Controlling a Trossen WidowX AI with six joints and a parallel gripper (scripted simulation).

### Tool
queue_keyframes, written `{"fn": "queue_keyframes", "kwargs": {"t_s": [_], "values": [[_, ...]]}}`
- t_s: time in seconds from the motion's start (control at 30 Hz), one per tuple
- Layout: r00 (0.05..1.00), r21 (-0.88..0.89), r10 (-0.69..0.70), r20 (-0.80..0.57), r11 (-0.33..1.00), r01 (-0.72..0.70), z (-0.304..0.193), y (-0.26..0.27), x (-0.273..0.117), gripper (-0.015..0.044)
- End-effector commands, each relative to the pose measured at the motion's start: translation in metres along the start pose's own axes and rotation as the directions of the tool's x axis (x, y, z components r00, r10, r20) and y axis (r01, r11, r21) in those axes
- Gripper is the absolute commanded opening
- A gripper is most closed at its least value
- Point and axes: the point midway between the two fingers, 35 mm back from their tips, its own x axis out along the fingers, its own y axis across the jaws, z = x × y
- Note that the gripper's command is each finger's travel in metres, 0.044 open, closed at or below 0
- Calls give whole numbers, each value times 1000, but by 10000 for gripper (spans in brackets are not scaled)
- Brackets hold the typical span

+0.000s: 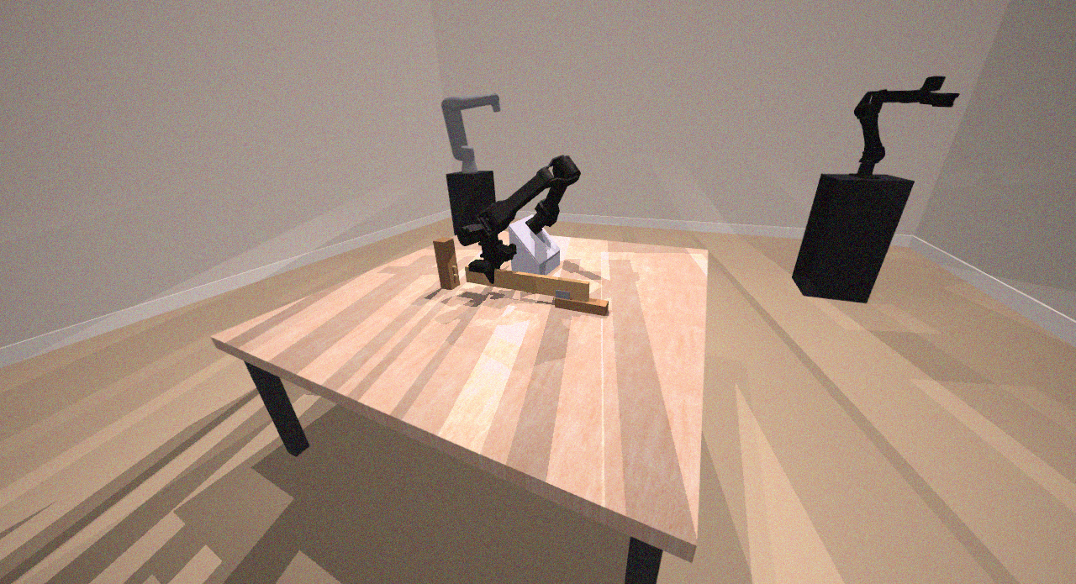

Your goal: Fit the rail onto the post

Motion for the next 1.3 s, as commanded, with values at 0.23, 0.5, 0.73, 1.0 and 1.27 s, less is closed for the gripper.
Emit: {"fn": "queue_keyframes", "kwargs": {"t_s": [0.23,0.5,0.73,1.0,1.27], "values": [[1000,9,-5,0,1000,5,0,1,-2,0],[1000,9,-5,0,1000,5,0,2,-4,0],[1000,9,-5,0,1000,5,0,2,-3,0],[1000,9,-5,0,1000,5,0,2,-1,0],[1000,9,-5,0,1000,5,0,3,-1,0]]}}
